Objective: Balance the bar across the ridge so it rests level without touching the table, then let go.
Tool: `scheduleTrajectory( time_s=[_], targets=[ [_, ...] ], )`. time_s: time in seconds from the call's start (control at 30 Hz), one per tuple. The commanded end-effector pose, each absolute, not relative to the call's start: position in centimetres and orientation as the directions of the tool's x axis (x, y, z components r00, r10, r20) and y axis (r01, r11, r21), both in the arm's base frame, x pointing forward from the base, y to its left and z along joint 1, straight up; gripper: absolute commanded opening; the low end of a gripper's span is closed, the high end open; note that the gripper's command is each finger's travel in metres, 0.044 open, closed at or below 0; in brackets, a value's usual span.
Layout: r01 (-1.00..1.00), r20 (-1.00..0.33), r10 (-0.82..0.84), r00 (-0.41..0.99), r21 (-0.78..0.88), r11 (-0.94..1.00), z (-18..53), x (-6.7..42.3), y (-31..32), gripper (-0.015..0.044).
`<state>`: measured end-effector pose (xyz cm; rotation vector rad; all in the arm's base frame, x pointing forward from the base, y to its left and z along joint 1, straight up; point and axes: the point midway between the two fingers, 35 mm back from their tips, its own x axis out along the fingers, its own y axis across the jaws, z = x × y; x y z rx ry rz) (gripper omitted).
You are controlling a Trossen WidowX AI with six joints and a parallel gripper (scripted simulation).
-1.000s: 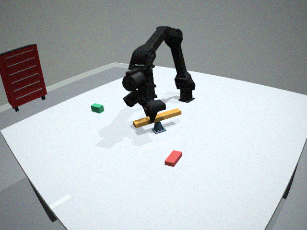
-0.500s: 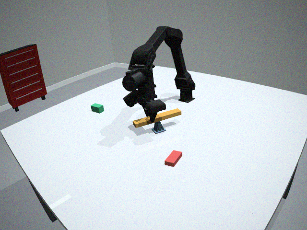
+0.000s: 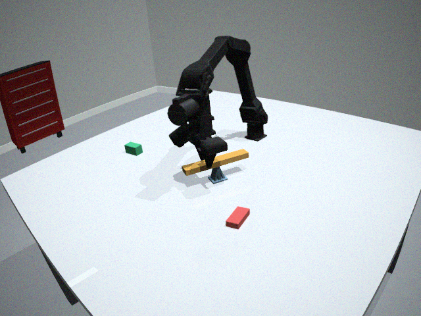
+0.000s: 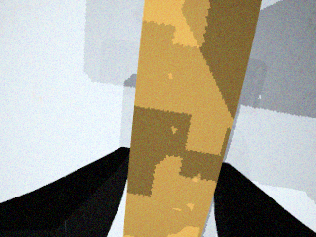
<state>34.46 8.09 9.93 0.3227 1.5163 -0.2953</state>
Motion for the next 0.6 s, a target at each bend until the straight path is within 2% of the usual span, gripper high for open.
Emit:
scheduleTrajectory(
  time_s=[0.0,0.33,0.57],
  targets=[
    [0.385,-0.999,0.011,0.034,0.023,0.923,9.9,34.45,8.09,0.0185],
    [0.385,-0.999,0.011,0.034,0.023,0.923,9.9,34.45,8.09,0.0185],
    [0.385,-0.999,0.011,0.034,0.023,0.923,9.9,34.45,8.09,0.0369]
  ],
)
